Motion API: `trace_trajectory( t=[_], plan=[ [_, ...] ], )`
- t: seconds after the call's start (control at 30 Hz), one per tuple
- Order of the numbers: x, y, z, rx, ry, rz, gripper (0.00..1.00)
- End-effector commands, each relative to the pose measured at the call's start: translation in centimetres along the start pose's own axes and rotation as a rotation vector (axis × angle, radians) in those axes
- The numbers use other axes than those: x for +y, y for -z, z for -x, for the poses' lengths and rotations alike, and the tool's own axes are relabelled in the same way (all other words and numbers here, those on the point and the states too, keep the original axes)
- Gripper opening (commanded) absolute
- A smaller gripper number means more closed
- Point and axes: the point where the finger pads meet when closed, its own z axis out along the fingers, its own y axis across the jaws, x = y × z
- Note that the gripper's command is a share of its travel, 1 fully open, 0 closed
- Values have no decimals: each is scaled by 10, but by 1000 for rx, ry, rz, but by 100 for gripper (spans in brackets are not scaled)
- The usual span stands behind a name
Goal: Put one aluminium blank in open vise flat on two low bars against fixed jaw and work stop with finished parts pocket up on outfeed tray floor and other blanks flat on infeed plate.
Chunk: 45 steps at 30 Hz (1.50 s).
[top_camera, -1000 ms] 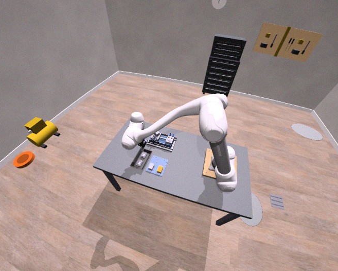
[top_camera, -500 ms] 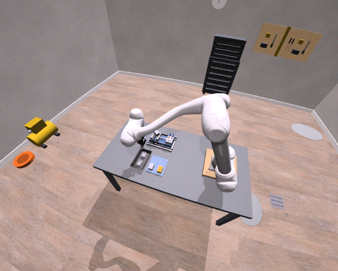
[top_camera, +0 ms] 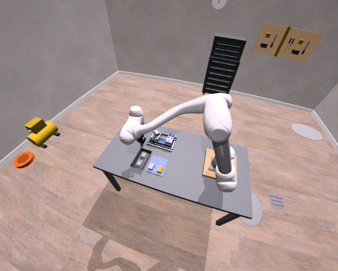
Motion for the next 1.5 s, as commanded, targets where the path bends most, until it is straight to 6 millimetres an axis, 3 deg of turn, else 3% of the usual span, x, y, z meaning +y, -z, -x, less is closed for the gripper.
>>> trace_trajectory(
  t=[0.0,0.2,0.27,0.33,0.4,0.43,0.5,0.9,0.97,1.03,1.1,1.47],
  plan=[
    [0,1,0,0,0,0,0],
    [1,2,7,0,0,0,0],
    [2,2,45,0,0,0,0],
    [2,2,67,0,0,0,0],
    [2,2,67,0,0,0,0],
    [1,2,99,0,0,0,0],
    [1,2,114,0,0,0,0],
    [-23,2,255,0,0,0,0],
    [-23,2,255,0,0,0,0],
    [-34,2,291,0,0,0,0],
    [-37,2,298,0,0,0,0],
    [-37,2,298,0,0,0,0]
  ],
)
